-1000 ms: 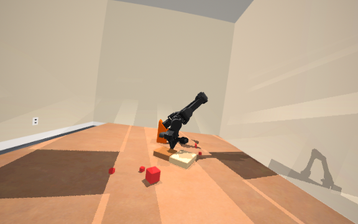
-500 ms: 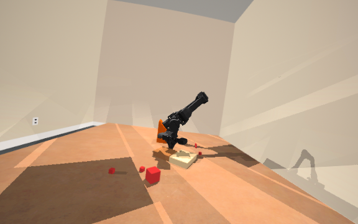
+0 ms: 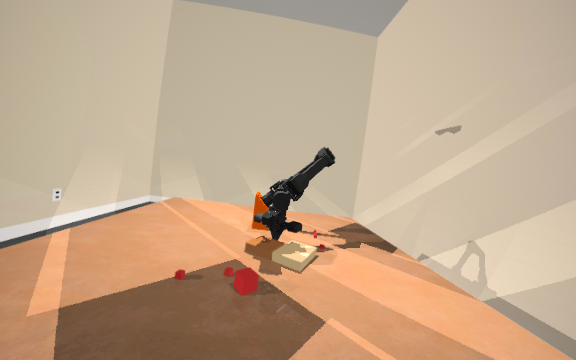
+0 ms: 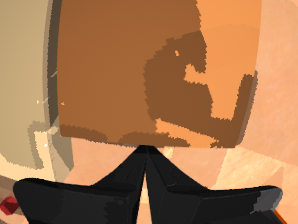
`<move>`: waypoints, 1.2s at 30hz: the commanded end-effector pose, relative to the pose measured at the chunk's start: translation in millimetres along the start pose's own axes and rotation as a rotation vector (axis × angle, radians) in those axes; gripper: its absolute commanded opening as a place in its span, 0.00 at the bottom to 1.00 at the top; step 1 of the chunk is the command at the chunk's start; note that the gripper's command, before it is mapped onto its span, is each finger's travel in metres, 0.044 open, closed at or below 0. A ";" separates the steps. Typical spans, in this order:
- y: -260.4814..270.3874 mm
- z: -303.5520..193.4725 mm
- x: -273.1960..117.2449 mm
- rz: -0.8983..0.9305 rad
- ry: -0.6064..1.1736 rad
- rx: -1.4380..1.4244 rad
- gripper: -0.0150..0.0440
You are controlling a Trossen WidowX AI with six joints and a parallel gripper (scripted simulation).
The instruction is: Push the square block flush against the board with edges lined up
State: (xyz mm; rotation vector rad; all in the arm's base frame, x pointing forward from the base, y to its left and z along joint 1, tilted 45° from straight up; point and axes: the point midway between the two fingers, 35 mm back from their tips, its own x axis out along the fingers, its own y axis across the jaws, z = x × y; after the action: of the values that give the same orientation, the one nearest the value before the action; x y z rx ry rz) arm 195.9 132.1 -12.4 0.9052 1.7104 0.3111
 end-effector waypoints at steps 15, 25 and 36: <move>-0.5 -30.0 -0.1 -0.001 -0.001 0.002 0.25; -1.1 -35.6 -6.4 -0.001 0.001 0.001 0.25; -2.1 -36.0 -49.5 0.000 0.004 0.007 0.25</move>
State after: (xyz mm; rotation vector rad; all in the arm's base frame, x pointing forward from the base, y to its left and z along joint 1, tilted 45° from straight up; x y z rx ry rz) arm 166.0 104.4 34.3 0.9125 1.7181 0.3047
